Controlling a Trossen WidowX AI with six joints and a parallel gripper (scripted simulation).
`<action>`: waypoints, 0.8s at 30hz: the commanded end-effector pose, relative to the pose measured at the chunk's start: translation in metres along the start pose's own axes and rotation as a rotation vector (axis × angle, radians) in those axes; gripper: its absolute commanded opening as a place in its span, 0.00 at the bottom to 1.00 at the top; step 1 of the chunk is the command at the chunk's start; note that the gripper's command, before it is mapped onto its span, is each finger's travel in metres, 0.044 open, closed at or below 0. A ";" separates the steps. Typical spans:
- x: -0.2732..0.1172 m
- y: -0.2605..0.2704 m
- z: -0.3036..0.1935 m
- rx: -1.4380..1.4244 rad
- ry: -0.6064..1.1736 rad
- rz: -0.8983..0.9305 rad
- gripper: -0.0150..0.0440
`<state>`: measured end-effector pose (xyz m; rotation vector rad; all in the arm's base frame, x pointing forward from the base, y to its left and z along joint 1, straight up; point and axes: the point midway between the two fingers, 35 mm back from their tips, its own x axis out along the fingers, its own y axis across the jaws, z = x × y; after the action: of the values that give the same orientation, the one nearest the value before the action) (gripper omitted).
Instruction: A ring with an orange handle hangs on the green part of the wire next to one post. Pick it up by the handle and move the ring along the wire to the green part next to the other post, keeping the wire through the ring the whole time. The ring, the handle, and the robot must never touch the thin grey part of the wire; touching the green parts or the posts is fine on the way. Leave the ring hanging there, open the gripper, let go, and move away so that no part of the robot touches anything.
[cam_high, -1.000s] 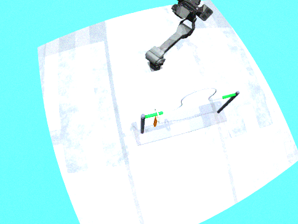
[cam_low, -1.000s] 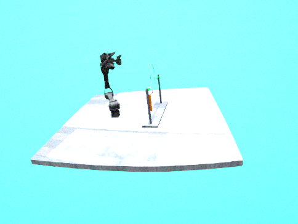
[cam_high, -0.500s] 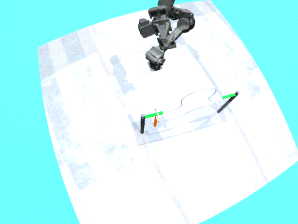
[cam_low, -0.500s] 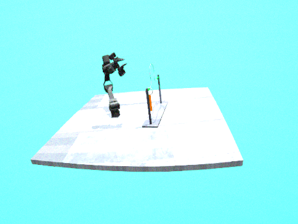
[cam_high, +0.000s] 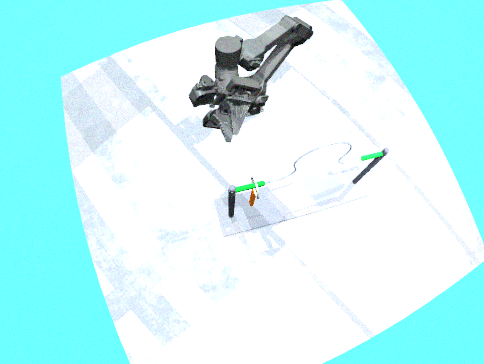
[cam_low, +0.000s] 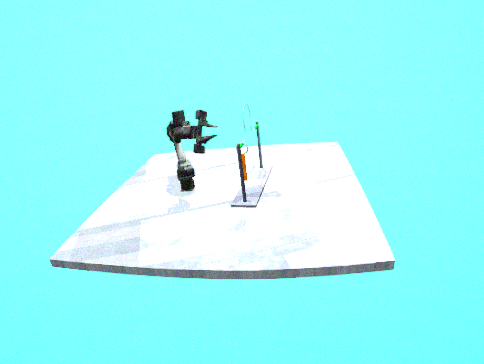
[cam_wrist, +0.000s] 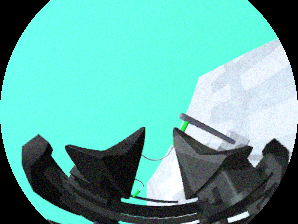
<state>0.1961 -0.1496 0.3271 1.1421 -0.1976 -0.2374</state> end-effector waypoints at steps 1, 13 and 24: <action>0.010 -0.033 -0.007 -0.134 0.042 -0.026 0.53; 0.020 -0.140 -0.052 -0.665 0.209 -0.047 0.53; -0.006 -0.209 -0.111 -1.102 0.349 0.027 0.53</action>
<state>0.2071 -0.1441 0.1076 0.1458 0.2022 -0.1165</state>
